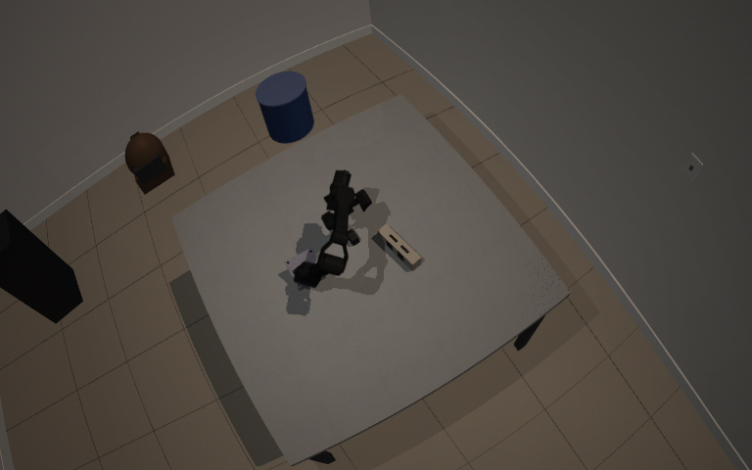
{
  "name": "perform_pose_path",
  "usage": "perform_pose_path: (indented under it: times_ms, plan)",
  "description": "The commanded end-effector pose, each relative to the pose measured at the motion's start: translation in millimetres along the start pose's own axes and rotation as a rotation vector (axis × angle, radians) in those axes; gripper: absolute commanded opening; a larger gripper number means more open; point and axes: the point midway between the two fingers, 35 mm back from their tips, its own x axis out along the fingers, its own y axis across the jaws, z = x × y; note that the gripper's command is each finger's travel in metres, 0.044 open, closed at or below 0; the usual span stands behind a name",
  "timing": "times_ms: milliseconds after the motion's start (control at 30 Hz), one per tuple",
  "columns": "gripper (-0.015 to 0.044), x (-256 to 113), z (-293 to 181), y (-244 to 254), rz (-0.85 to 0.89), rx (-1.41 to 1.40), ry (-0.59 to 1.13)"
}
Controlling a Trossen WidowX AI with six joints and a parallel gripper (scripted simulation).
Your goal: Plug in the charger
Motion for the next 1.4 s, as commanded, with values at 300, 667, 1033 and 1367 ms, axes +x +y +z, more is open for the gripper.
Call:
perform_pose_path:
  times_ms: [300, 667, 1033, 1367]
  plan:
    - [0.044, 50.3, -8.9, 23.5, 0.215, -0.077, 0.115]
    - [0.044, 63.7, -11.6, 30.6, 0.271, -0.096, 0.141]
    - [0.044, 77.5, -12.3, 34.8, 0.27, -0.095, 0.141]
    - [0.044, 92.7, -13.2, 38.0, 0.27, -0.095, 0.141]
